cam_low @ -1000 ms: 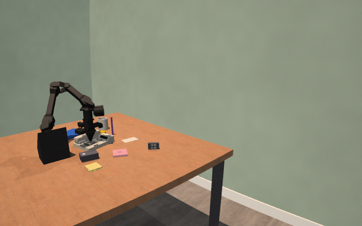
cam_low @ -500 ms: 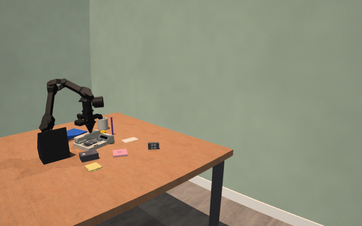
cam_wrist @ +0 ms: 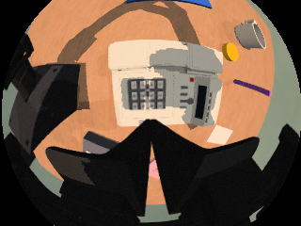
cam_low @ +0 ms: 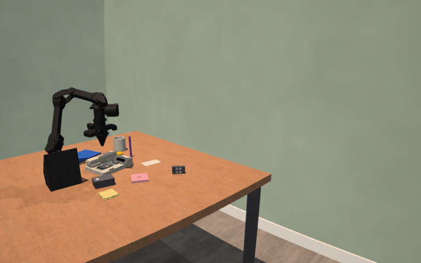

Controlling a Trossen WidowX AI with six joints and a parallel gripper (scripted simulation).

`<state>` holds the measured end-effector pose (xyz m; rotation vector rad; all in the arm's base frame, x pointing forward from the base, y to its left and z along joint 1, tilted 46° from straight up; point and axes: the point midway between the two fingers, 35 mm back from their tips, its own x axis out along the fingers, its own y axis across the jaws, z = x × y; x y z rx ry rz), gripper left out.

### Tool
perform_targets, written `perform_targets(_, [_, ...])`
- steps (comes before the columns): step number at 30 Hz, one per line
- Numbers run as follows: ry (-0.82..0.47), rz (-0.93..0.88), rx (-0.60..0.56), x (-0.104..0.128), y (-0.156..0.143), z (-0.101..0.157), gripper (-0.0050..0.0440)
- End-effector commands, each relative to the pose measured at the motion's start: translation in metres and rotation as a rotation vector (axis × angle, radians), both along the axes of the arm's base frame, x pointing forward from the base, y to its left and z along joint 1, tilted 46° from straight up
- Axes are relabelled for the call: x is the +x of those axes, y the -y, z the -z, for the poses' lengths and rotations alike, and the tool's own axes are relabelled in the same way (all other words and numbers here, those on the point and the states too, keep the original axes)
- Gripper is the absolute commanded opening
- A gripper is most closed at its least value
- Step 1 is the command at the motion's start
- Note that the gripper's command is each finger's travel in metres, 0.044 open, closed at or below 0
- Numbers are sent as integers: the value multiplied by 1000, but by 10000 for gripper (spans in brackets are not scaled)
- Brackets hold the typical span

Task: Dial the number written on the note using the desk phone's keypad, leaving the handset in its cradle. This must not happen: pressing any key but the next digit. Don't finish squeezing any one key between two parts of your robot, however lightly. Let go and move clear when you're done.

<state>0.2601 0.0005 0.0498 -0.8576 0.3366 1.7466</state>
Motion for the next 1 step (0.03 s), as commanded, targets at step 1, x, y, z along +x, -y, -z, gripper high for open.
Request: perform_targets(1, [4,-7,-4,1,2,-1,-50])
